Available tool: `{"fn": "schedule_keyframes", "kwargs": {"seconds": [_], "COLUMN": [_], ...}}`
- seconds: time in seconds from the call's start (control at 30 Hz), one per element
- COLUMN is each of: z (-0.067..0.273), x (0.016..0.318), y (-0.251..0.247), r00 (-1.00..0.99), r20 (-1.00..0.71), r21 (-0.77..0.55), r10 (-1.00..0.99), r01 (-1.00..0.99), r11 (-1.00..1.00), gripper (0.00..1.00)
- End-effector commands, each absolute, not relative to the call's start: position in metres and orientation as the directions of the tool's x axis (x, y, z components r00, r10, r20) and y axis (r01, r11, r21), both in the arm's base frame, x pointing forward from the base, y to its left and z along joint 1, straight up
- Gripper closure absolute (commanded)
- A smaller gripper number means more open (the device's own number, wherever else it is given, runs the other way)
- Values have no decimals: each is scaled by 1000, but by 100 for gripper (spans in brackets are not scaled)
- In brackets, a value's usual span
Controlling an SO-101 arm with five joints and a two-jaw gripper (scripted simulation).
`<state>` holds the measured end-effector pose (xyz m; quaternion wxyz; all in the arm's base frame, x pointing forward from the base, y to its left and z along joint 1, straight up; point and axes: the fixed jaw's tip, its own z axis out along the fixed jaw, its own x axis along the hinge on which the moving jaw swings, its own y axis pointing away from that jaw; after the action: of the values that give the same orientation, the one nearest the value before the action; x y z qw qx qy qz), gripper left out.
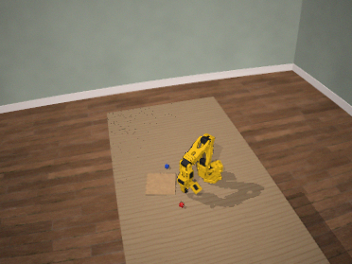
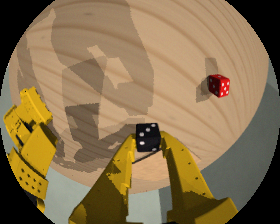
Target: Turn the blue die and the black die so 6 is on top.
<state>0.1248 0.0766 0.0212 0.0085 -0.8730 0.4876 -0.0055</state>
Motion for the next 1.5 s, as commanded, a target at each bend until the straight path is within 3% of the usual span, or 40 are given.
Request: {"fn": "schedule_keyframes", "kwargs": {"seconds": [0.0, 1.47], "z": [22, 10], "x": [127, 127], "y": [79, 79], "r00": [523, 523], "r20": [0, 0], "r21": [-42, -42], "r10": [-852, -852], "r01": [-851, -851], "r11": [-523, -523], "gripper": [100, 100]}}
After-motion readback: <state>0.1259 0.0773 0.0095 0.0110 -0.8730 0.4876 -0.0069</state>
